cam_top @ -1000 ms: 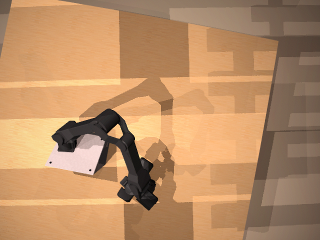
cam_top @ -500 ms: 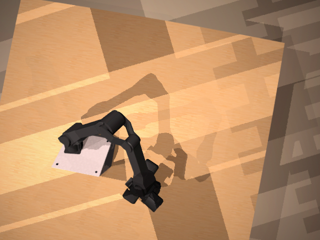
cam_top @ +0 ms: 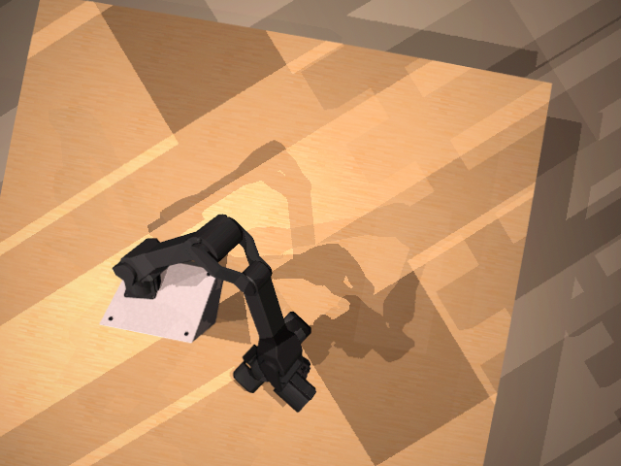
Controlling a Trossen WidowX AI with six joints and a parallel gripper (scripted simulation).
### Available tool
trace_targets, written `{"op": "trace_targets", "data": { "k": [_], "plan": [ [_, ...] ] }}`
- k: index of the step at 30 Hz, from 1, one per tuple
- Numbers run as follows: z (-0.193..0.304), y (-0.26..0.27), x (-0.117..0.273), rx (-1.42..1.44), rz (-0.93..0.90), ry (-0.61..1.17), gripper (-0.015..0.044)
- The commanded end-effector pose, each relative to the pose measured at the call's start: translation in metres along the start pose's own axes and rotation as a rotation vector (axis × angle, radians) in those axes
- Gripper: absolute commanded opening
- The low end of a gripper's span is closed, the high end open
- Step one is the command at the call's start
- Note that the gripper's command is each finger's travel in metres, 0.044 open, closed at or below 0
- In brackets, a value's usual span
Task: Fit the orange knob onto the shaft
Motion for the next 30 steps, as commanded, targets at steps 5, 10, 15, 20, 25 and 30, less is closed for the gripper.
{"op": "trace_targets", "data": {
  "k": [5, 10, 15, 20, 25, 30],
  "plan": [
    [-0.0041, -0.0003, -0.0018, -0.047, 0.002, -0.001, 0.0],
    [-0.0038, -0.0002, -0.0023, -0.047, 0.002, -0.001, 0.0],
    [-0.0038, -0.0002, -0.0011, -0.047, 0.002, -0.001, 0.0],
    [-0.0027, -0.0002, 0.0018, -0.056, 0.003, -0.001, 0.0],
    [-0.0013, -0.0001, 0.0007, -0.215, 0.002, -0.001, 0.0],
    [0.0025, -0.0004, -0.0012, -0.256, 0.002, -0.001, 0.0]
  ]
}}
Point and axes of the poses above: the point midway between the two fingers, 35 mm back from their tips, its own x axis back along the fingers, its own y axis across the jaws, z = x × y, the point moved 2 cm from there along x, back along the fingers, and after that the axes turned 10 degrees about x, right-handed, at the moved point
